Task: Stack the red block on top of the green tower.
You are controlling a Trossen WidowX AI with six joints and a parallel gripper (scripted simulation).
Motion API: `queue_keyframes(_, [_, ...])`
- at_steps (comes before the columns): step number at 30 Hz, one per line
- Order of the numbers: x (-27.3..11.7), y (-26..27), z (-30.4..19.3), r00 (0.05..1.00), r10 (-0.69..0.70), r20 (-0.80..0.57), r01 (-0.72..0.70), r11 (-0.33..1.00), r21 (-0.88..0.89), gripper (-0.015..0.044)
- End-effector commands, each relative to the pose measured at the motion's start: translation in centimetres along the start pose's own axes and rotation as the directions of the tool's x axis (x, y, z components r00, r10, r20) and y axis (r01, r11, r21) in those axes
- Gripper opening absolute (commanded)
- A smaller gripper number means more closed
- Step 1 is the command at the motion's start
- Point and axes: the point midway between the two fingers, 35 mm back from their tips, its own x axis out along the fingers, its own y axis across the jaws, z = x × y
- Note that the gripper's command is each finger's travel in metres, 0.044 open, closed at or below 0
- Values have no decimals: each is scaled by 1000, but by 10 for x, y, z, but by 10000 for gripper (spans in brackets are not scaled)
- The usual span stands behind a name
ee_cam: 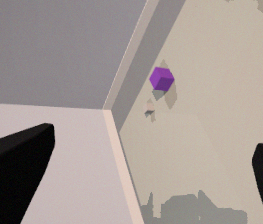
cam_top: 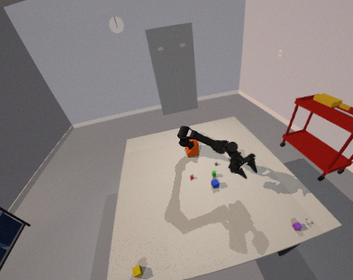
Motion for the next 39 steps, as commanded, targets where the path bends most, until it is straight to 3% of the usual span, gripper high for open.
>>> queue_keyframes(1, [-11, -34, 30, 988, -152, -22, 147, 979, -144, 440])
queue_keyframes(8, [-46, -102, 72, 909, -412, -65, 356, 848, -392, 440])
queue_keyframes(14, [-94, -160, 103, 787, -609, -95, 448, 671, -591, 440])
queue_keyframes(20, [-154, -214, 131, 625, -772, -115, 442, 472, -763, 440])
queue_keyframes(27, [-224, -262, 160, 425, -897, -125, 328, 281, -902, 440])
queue_keyframes(39, [-221, -271, 162, 419, -899, -125, 324, 277, -905, 440])
